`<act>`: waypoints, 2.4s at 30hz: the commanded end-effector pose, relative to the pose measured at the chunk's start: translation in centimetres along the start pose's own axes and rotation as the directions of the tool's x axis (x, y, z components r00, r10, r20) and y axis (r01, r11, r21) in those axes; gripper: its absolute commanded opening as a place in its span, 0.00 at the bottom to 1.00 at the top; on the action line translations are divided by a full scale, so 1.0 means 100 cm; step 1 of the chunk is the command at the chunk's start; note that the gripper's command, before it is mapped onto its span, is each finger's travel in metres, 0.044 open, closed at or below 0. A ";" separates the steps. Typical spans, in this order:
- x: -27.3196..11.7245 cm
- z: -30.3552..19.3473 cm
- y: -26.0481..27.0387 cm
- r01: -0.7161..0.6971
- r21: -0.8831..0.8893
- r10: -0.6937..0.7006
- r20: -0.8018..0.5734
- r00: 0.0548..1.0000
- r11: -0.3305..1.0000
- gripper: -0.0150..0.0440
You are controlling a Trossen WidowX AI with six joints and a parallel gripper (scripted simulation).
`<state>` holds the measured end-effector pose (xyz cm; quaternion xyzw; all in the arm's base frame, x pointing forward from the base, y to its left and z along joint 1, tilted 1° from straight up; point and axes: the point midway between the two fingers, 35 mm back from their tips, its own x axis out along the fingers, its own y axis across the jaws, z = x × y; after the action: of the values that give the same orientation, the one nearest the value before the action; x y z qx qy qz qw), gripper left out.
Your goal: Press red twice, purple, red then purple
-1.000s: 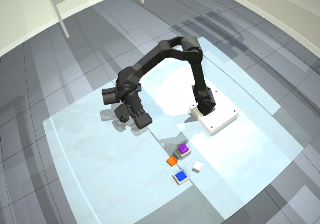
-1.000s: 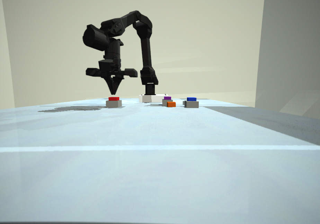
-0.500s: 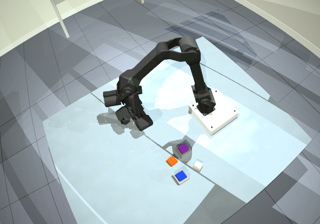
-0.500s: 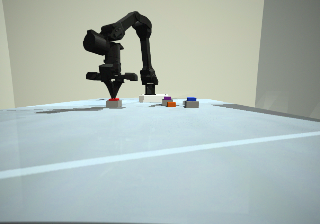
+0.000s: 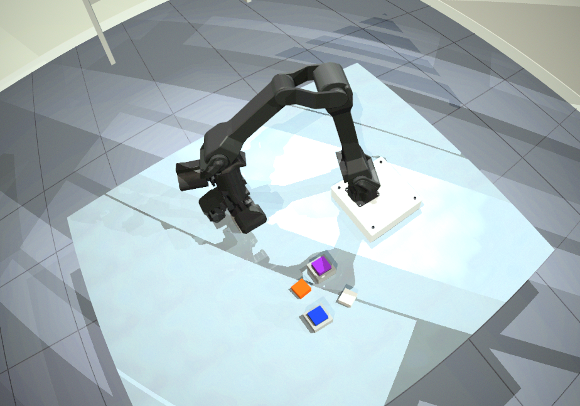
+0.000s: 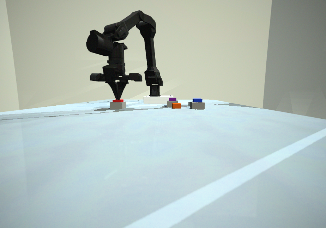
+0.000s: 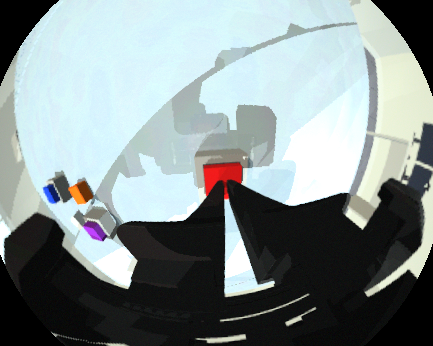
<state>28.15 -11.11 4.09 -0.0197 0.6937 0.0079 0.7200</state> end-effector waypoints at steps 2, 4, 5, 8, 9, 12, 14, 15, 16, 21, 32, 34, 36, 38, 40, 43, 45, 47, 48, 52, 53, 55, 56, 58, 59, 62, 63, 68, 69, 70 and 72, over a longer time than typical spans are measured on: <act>-0.029 0.000 0.001 -0.002 0.003 0.002 0.003 1.000 1.000 0.29; -0.029 0.000 0.001 -0.002 0.003 0.002 0.003 1.000 1.000 0.29; -0.029 0.000 0.001 -0.002 0.003 0.002 0.003 1.000 1.000 0.29; -0.052 0.002 0.000 -0.002 0.003 0.002 0.003 1.000 1.000 0.29; -0.068 0.002 0.000 -0.002 0.003 0.002 0.003 1.000 1.000 0.29; -0.091 0.000 0.000 -0.002 0.003 0.002 0.003 1.000 1.000 0.29; -0.091 0.000 0.000 -0.002 0.003 0.002 0.003 1.000 1.000 0.29; -0.091 0.000 0.000 -0.002 0.003 0.002 0.003 1.000 1.000 0.29; -0.091 0.000 0.003 -0.002 0.003 0.002 0.003 1.000 1.000 0.29; -0.093 -0.001 0.068 -0.010 0.003 0.010 0.002 1.000 1.000 0.29; -0.094 -0.060 0.200 -0.024 0.003 0.024 -0.004 1.000 1.000 0.29; -0.094 -0.076 0.215 -0.026 0.003 0.026 -0.005 1.000 1.000 0.29; -0.093 -0.082 0.221 -0.027 0.004 0.027 -0.005 1.000 1.000 0.29; -0.093 -0.082 0.221 -0.027 0.004 0.027 -0.005 1.000 1.000 0.29; -0.091 -0.082 0.221 -0.027 0.004 0.027 -0.005 1.000 1.000 0.29; -0.062 -0.080 0.222 -0.027 0.004 0.027 -0.005 1.000 1.000 0.29; -0.039 -0.081 0.222 -0.027 0.004 0.027 -0.005 1.000 1.000 0.29; -0.031 -0.082 0.222 -0.027 0.004 0.027 -0.006 1.000 1.000 0.29; -0.031 -0.082 0.222 -0.027 0.004 0.027 -0.006 1.000 1.000 0.29; -0.030 -0.082 0.222 -0.027 0.004 0.027 -0.006 1.000 1.000 0.29; -0.029 -0.082 0.222 -0.027 0.004 0.027 -0.006 1.000 1.000 0.29; -0.026 -0.082 0.223 -0.027 0.004 0.027 -0.006 1.000 1.000 0.29; -0.024 -0.082 0.223 -0.027 0.004 0.027 -0.006 1.000 1.000 0.29; -0.021 -0.082 0.223 -0.027 0.004 0.027 -0.006 1.000 1.000 0.29; -0.019 -0.082 0.223 -0.027 0.004 0.027 -0.006 1.000 1.000 0.29; -0.014 -0.082 0.223 -0.027 0.004 0.027 -0.006 1.000 1.000 0.29; -0.012 -0.082 0.223 -0.027 0.004 0.027 -0.006 1.000 1.000 0.29; -0.004 -0.082 0.223 -0.027 0.003 0.027 -0.006 1.000 1.000 0.29; -0.002 -0.082 0.223 -0.027 0.003 0.027 -0.006 1.000 1.000 0.29; -0.001 -0.082 0.223 -0.027 0.003 0.027 -0.006 1.000 1.000 0.29; 0.002 -0.082 0.223 -0.027 0.003 0.027 -0.006 1.000 1.000 0.29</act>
<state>19.22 11.00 3.93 -0.0069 0.6920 0.0203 0.7215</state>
